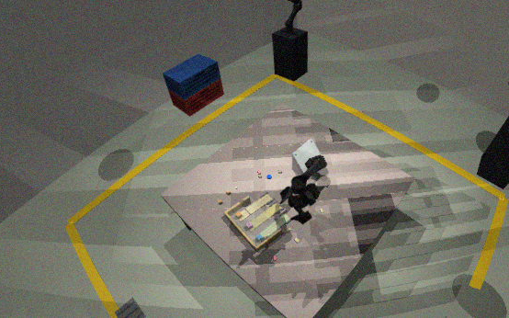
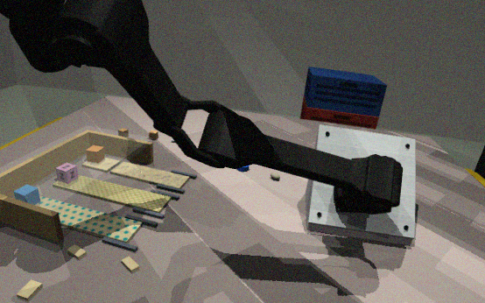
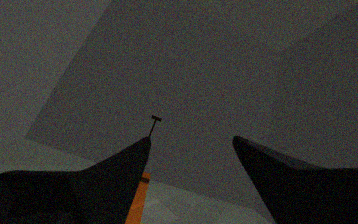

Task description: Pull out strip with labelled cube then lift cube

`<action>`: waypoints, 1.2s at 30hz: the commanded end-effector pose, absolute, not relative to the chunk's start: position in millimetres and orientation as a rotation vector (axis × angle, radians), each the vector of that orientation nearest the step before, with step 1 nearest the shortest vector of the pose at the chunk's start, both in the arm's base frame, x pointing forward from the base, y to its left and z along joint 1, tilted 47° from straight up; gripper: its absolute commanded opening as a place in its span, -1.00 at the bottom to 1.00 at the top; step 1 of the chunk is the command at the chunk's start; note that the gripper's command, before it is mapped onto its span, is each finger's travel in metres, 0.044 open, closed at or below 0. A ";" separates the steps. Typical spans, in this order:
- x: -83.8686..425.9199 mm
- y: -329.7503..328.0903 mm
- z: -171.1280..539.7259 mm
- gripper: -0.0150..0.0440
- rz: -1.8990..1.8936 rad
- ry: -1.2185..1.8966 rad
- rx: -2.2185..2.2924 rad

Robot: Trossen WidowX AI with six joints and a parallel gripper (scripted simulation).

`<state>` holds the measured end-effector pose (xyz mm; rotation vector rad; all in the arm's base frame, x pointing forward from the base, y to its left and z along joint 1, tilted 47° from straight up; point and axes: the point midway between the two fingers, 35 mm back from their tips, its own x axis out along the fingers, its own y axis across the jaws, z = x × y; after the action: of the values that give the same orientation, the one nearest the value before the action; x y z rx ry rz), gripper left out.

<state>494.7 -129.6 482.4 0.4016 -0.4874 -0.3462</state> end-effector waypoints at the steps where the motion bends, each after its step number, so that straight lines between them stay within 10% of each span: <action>1: 493.1 -131.6 483.8 0.86 -0.349 -0.493 0.404; 20: 265.5 -250.6 606.3 0.86 -0.464 -1.181 0.519; 36: 48.0 -203.1 662.2 0.86 -0.375 -1.701 0.315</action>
<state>78.0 -222.8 655.7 0.3668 -1.6226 -0.4094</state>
